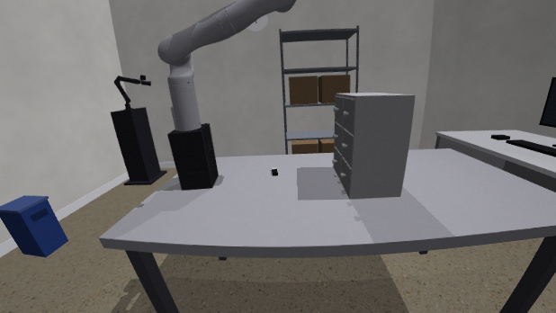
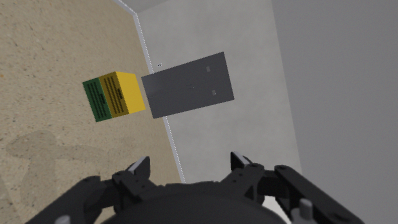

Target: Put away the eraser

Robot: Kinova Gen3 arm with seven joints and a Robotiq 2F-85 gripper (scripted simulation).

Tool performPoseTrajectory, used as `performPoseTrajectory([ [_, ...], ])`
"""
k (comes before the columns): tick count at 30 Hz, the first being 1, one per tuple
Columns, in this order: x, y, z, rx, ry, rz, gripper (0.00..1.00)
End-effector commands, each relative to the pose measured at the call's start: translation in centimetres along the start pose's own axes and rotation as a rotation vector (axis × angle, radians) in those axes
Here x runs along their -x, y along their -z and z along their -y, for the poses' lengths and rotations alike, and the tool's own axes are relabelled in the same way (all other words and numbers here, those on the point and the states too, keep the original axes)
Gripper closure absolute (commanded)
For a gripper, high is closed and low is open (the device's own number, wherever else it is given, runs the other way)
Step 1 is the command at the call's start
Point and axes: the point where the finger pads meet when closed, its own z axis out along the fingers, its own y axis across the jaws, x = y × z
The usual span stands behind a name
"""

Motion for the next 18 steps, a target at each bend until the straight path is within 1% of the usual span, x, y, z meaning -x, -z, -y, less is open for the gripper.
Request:
performPoseTrajectory([
  [1, 0.0, 0.0, 0.0, 0.001, 0.001, -0.001, 0.0],
  [2, -1.1, -0.7, 2.9, -0.07, 0.004, -0.023, 0.0],
  [9, -1.1, -0.7, 2.9, -0.07, 0.004, -0.023, 0.0],
  [10, -2.2, -1.2, 5.8, -0.142, 0.008, -0.043, 0.0],
  [18, -2.2, -1.2, 5.8, -0.142, 0.008, -0.043, 0.0],
])
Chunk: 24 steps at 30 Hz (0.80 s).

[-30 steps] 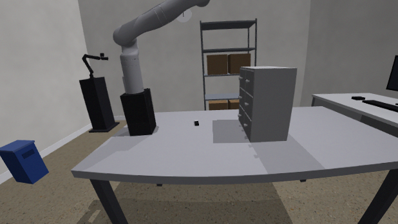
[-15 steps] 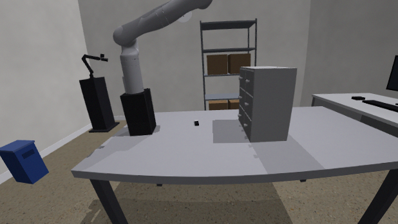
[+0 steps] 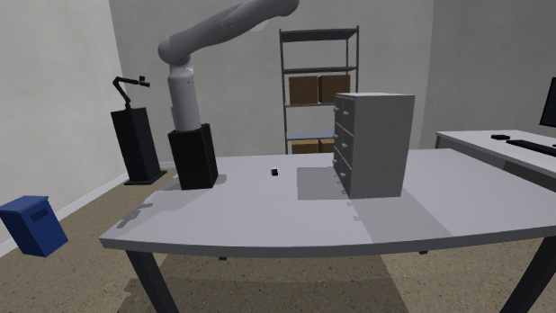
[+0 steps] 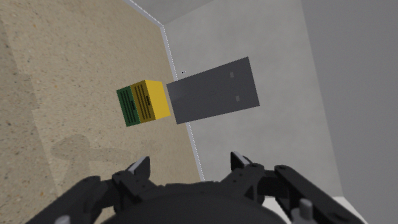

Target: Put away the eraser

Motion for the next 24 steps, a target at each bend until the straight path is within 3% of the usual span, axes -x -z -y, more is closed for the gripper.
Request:
performPoseTrajectory([
  [1, -1.0, -0.7, 2.9, -0.07, 0.006, -0.017, 0.0],
  [8, -1.0, -0.7, 2.9, -0.07, 0.006, -0.017, 0.0],
  [9, -1.8, -1.3, 5.8, -0.14, 0.011, -0.032, 0.0],
  [17, -1.8, -1.3, 5.8, -0.14, 0.011, -0.032, 0.0],
  [18, -2.6, -1.6, 8.7, -0.209, 0.018, -0.043, 0.0],
  [24, -2.6, -1.6, 8.7, -0.209, 0.018, -0.043, 0.0],
])
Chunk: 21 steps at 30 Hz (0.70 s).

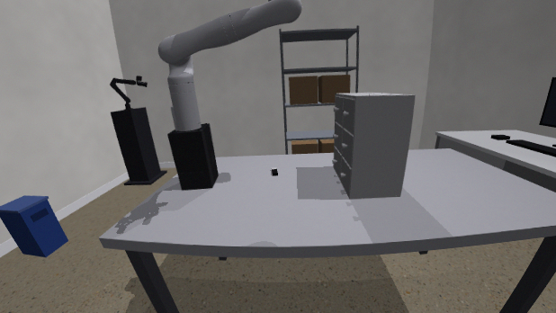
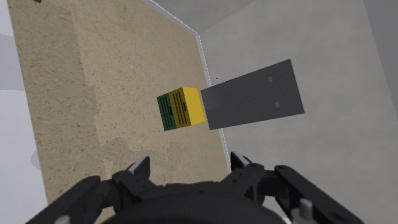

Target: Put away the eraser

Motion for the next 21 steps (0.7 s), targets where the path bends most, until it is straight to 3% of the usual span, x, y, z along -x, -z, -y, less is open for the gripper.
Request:
performPoseTrajectory([
  [1, -0.1, 0.0, 0.1, 0.001, 0.002, -0.001, 0.0],
  [2, -0.7, -0.8, 2.8, -0.067, 0.009, -0.009, 0.0],
  [10, -0.7, -0.8, 2.8, -0.067, 0.009, -0.009, 0.0],
  [11, -1.3, -1.4, 5.6, -0.133, 0.016, -0.015, 0.0],
  [18, -1.3, -1.4, 5.6, -0.133, 0.016, -0.015, 0.0],
  [19, -1.7, -1.9, 8.3, -0.198, 0.023, -0.018, 0.0],
  [21, -1.7, -1.9, 8.3, -0.198, 0.023, -0.018, 0.0],
])
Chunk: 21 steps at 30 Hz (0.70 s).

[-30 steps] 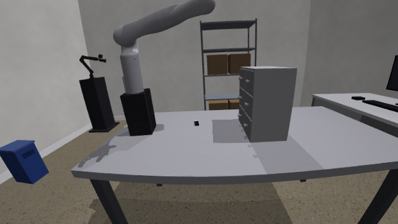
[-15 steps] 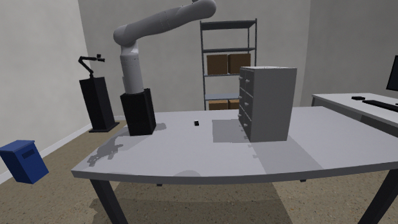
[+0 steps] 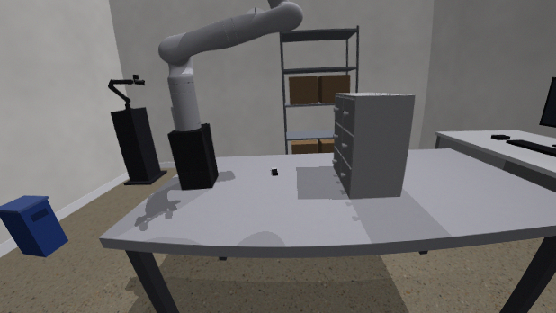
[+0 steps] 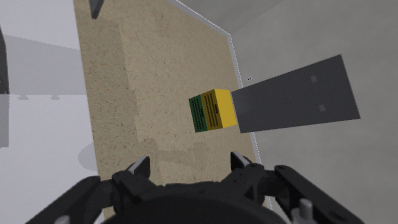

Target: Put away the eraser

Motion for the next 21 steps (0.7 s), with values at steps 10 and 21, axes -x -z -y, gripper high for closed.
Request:
performPoseTrajectory([
  [10, -0.6, -1.0, 3.2, -0.071, 0.016, -0.002, 0.0],
  [21, -0.9, -1.7, 5.7, -0.132, 0.022, 0.0, 0.0],
])
